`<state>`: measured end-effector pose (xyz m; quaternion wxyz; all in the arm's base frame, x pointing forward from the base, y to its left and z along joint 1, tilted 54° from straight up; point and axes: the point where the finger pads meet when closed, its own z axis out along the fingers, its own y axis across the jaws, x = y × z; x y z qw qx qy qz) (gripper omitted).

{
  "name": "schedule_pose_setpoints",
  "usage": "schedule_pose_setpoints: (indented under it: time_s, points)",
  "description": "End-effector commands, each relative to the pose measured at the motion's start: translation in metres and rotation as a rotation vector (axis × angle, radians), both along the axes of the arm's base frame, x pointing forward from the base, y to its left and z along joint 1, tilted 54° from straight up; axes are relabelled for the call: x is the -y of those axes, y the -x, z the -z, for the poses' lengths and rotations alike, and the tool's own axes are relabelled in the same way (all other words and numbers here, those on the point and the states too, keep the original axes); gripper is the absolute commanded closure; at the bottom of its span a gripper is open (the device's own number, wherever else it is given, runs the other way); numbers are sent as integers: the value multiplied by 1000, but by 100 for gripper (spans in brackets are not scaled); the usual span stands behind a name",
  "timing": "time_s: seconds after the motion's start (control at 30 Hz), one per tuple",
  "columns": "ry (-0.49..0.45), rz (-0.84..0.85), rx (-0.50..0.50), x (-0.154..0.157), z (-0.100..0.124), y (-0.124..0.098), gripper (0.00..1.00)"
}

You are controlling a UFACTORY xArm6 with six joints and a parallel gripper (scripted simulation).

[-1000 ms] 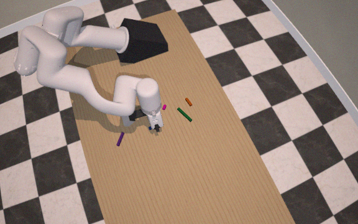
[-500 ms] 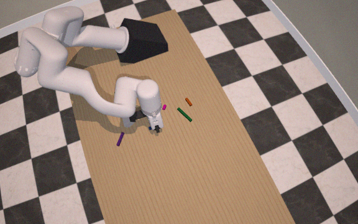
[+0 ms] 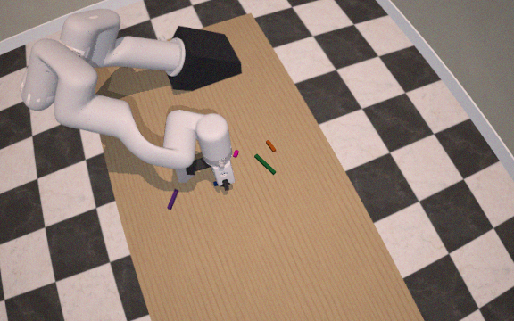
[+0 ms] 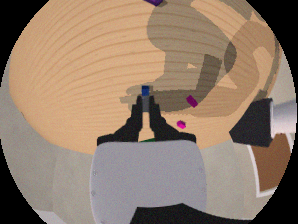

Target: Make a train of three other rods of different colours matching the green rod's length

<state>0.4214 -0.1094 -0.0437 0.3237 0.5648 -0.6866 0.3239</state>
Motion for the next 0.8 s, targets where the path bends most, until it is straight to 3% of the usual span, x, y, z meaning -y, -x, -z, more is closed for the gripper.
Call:
schedule_pose_setpoints:
  time_s: [0.0,0.57,0.77]
  points:
    - [-1,-2,3,-1,-1,-1,96]
    - [-1,-2,3,-1,-1,-1,96]
    - [-1,-2,3,-1,-1,-1,88]
